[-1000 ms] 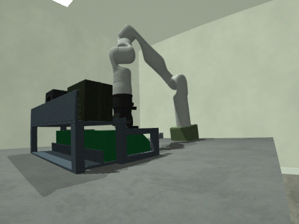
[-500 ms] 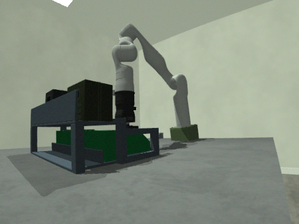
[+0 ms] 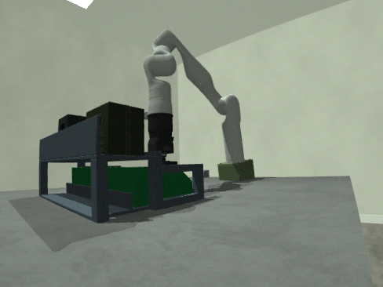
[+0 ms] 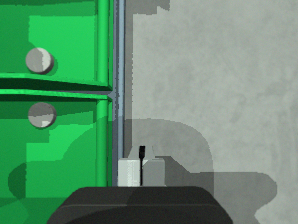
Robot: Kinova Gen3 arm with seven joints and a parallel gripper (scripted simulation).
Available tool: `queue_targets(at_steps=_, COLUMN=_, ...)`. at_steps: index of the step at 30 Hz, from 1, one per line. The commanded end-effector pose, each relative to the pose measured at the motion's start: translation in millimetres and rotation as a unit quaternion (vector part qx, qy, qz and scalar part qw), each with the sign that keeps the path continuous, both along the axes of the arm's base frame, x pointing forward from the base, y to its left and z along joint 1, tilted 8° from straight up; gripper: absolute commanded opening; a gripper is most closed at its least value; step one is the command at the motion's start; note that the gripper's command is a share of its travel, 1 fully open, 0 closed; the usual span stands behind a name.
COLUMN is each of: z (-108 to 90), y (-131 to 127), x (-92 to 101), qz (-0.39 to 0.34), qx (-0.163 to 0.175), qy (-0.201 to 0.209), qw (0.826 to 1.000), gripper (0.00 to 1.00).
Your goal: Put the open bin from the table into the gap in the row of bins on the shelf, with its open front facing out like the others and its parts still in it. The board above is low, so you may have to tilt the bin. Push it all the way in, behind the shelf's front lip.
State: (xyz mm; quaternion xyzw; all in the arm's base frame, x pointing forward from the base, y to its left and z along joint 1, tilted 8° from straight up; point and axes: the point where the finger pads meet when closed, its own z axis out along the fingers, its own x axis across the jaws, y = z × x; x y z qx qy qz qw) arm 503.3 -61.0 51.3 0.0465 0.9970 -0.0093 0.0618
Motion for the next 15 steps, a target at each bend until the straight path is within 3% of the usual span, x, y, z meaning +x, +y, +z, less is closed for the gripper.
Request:
queue_targets(at_steps=1, z=11.1, y=-2, x=1.7, qz=-0.001, qx=-0.002, qy=-0.005, qw=1.000, gripper=0.00)
queue_targets(at_steps=15, z=48.0, y=-1, x=-3.2, qz=-0.001, qx=-0.002, qy=-0.005, qw=1.000, gripper=0.00)
